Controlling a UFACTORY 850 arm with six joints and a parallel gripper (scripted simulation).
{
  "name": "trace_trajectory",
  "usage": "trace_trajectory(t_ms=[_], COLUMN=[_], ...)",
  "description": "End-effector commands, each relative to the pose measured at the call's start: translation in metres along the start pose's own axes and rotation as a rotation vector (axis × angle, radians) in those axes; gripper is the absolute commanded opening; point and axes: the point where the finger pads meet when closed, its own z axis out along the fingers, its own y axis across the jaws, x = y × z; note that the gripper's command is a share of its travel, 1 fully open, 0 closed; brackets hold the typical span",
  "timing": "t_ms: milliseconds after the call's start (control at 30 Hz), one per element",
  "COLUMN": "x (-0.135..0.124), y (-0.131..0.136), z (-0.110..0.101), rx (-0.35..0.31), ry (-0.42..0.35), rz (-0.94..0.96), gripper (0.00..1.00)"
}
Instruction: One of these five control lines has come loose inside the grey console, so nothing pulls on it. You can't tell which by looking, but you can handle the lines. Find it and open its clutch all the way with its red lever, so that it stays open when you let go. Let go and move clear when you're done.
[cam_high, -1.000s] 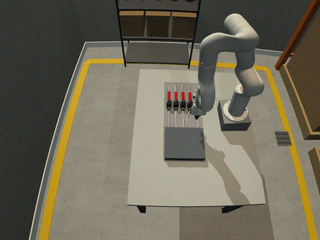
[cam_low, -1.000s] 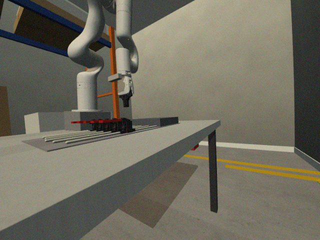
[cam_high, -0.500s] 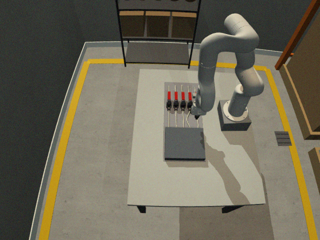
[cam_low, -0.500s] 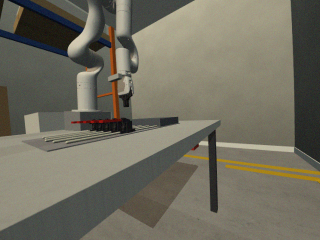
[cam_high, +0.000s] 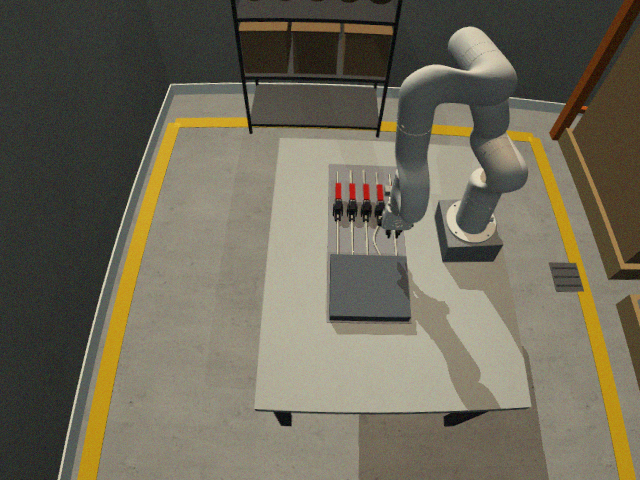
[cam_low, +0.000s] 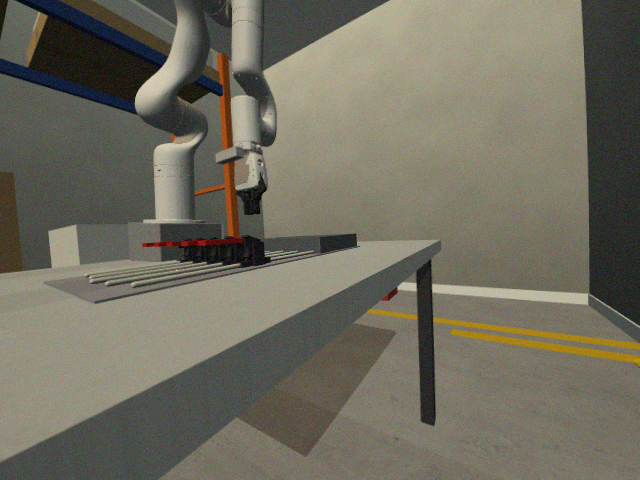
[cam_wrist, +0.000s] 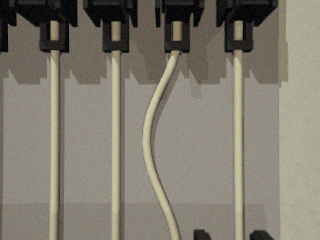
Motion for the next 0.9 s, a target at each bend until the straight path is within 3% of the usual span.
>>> trace_trajectory(t_ms=[0,67,100,133,200,233,267,300,367,400,433,467,500,533,567,633,867], x=[0.027,0.066,0.066,0.091,0.091,0.119,0.119,0.147,0.147,0.174,0.174,0.199,0.199,0.22,0.22,0.247,0.257], y=[-0.014,-0.027,-0.027,-0.033,-0.033,-0.036,-0.036,-0.038,-0.038,-0.036,-0.036,-0.033,-0.033,-0.029,-0.029,-0.021,-0.018], z=[0.004,0.011,0.011,0.014,0.014,0.018,0.018,0.022,0.022,0.026,0.026,0.029,0.029,0.031,0.031,0.035,0.036], rx=[0.001,0.0,0.0,0.0,0.0,0.0,0.0,0.0,0.0,0.0,0.0,0.001,0.001,0.001,0.001,0.001,0.001], ry=[0.001,0.002,0.002,0.003,0.003,0.004,0.004,0.005,0.005,0.005,0.005,0.006,0.006,0.006,0.006,0.007,0.007], rz=[0.001,0.001,0.001,0.001,0.001,0.001,0.001,0.001,0.001,0.0,0.0,0.0,0.0,0.0,0.0,0.0,0.0], gripper=[0.52,0.52,0.52,0.52,0.52,0.52,0.52,0.52,0.52,0.52,0.52,0.52,0.52,0.52,0.52,0.52,0.52])
